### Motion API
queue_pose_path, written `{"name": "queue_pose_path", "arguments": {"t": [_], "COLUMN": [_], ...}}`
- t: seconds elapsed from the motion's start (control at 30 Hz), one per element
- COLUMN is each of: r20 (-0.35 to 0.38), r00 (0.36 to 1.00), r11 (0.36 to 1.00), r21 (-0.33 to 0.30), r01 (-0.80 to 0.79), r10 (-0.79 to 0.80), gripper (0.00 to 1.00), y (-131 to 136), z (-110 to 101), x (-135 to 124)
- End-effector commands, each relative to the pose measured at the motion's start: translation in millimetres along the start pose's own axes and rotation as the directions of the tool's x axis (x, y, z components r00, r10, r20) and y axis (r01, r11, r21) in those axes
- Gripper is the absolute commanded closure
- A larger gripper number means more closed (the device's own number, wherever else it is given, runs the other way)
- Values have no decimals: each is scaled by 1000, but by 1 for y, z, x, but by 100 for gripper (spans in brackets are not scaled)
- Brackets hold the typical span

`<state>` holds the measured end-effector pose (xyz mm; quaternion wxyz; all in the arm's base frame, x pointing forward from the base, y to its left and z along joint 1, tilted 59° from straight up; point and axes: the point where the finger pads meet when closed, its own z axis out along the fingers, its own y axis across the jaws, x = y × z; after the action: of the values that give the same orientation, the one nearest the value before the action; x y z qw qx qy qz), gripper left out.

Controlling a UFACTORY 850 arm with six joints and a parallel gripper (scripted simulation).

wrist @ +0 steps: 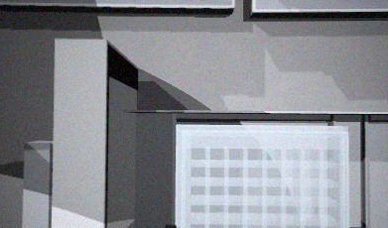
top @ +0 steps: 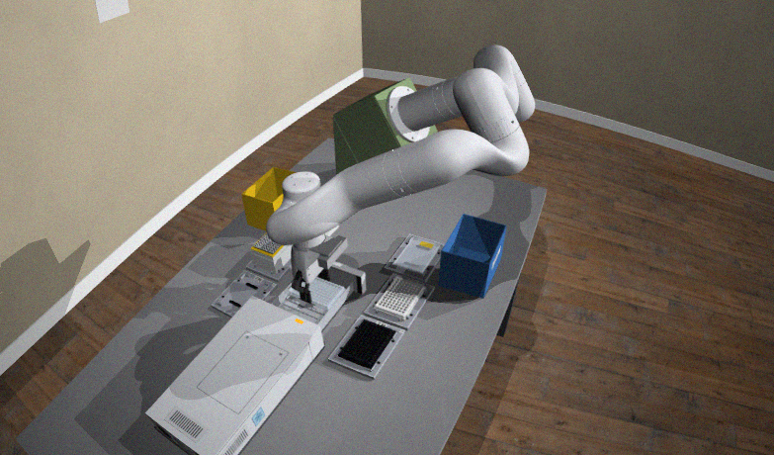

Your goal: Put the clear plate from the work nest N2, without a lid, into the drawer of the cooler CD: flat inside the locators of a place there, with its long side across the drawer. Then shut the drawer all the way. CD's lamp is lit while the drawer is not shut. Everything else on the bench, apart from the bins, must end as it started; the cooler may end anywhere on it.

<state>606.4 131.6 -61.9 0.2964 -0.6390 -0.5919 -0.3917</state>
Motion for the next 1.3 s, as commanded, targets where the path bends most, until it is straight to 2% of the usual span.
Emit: {"name": "queue_pose_path", "arguments": {"t": [0.0,1.27], "r20": [0,0], "r00": [1000,1000], "r11": [1000,1000], "r21": [-1,-1], "r01": [0,0], "r10": [0,0], "gripper": [100,100], "y": [1,1], "z": [-1,3], "x": [0,0]}}
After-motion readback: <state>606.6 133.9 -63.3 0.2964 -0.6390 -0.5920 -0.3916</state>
